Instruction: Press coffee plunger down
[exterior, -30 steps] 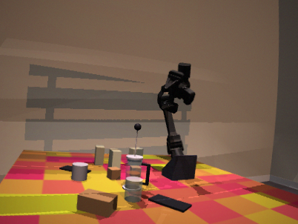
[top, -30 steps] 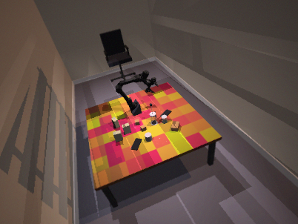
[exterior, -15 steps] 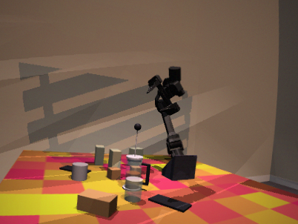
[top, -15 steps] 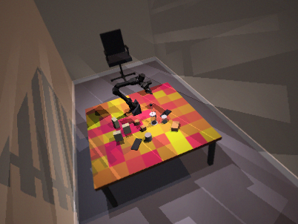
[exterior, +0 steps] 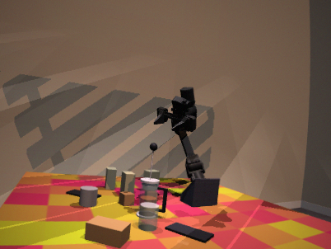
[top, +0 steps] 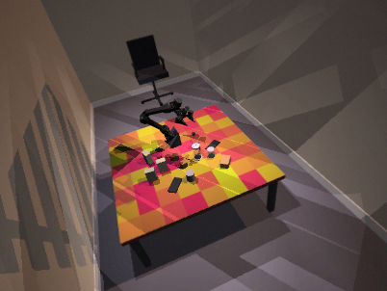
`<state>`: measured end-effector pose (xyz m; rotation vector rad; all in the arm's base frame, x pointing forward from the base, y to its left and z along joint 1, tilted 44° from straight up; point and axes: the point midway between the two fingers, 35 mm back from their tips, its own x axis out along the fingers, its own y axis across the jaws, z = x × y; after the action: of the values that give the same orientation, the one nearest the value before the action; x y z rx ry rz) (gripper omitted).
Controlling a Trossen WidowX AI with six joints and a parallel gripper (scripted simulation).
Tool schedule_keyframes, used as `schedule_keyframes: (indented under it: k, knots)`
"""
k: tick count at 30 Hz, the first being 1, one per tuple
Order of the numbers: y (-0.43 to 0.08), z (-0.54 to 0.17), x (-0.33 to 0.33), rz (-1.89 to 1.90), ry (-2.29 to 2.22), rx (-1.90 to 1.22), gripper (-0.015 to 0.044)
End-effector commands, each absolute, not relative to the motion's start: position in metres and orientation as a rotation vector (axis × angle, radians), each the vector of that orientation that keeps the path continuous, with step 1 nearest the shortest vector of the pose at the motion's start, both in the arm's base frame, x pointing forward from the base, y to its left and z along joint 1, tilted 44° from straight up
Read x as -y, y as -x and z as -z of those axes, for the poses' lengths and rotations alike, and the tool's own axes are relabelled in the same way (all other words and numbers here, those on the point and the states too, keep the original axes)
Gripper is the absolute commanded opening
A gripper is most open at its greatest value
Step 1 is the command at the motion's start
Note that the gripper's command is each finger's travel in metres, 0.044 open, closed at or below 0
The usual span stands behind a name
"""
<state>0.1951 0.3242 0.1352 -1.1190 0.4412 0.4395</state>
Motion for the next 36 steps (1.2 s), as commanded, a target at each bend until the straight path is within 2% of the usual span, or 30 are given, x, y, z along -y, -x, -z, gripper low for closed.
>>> schedule_keyframes:
  k: [1, 36]
  knots:
    - [-0.207, -0.105, -0.279, -0.327, 0.876, -0.492, 0.044]
    - [-0.242, -0.081, -0.28, -0.329, 0.876, -0.49, 0.044]
